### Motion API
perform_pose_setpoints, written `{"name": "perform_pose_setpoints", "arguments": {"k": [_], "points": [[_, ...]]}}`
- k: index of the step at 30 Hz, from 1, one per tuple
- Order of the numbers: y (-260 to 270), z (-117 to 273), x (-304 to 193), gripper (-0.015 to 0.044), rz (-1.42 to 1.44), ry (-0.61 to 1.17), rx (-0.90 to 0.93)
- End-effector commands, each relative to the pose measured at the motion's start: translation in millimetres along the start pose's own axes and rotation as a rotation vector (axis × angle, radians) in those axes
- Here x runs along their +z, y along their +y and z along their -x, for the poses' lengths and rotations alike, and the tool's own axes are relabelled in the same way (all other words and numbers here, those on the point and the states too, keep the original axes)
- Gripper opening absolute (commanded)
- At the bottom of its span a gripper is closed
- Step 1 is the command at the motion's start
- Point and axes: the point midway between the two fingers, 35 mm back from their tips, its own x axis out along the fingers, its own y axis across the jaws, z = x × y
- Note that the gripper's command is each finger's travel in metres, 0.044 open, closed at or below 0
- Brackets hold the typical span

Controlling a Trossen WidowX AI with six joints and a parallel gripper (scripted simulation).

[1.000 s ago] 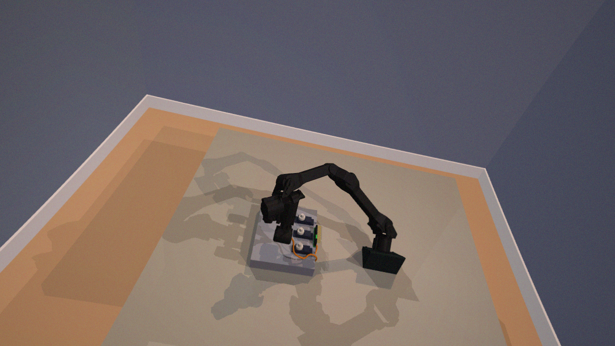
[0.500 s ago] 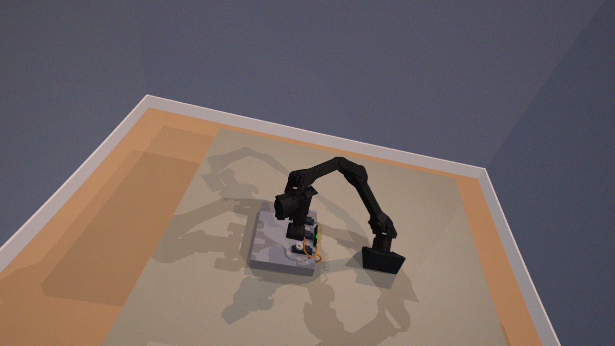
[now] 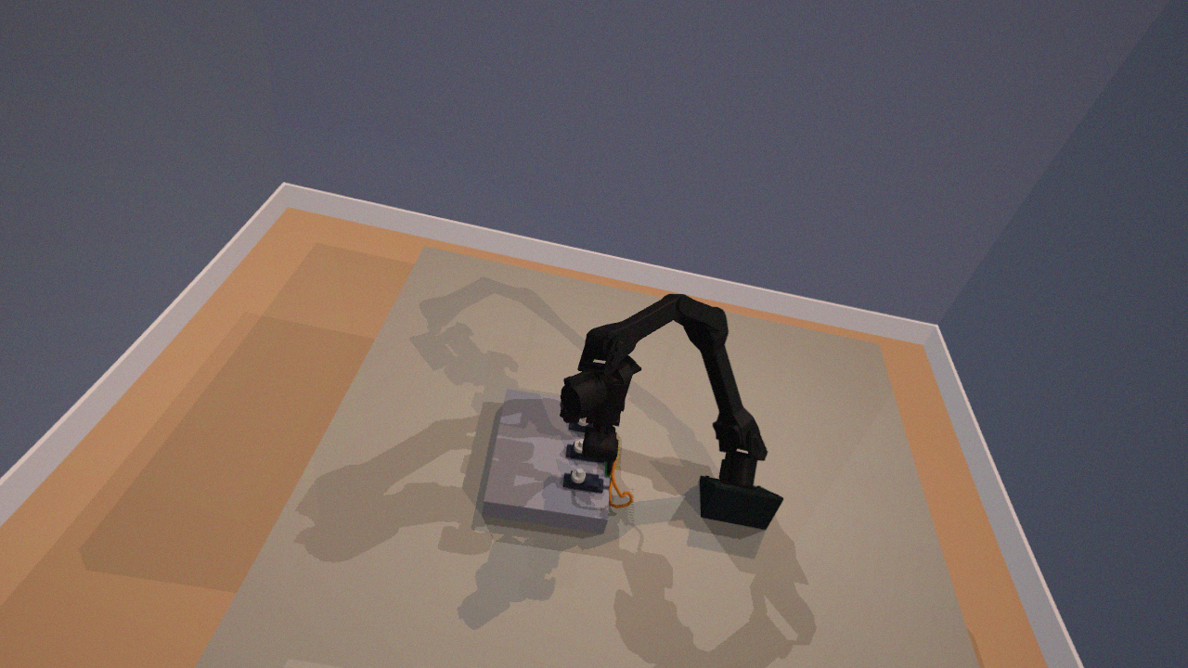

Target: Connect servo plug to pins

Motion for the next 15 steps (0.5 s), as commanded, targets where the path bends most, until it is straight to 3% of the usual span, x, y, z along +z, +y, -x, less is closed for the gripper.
{"name": "perform_pose_setpoints", "arguments": {"k": [1,15], "points": [[-4,-1,-19,0.0000,0.003,0.005,0.002],[-18,-7,-69,0.0000,0.020,0.008,-0.001]]}}
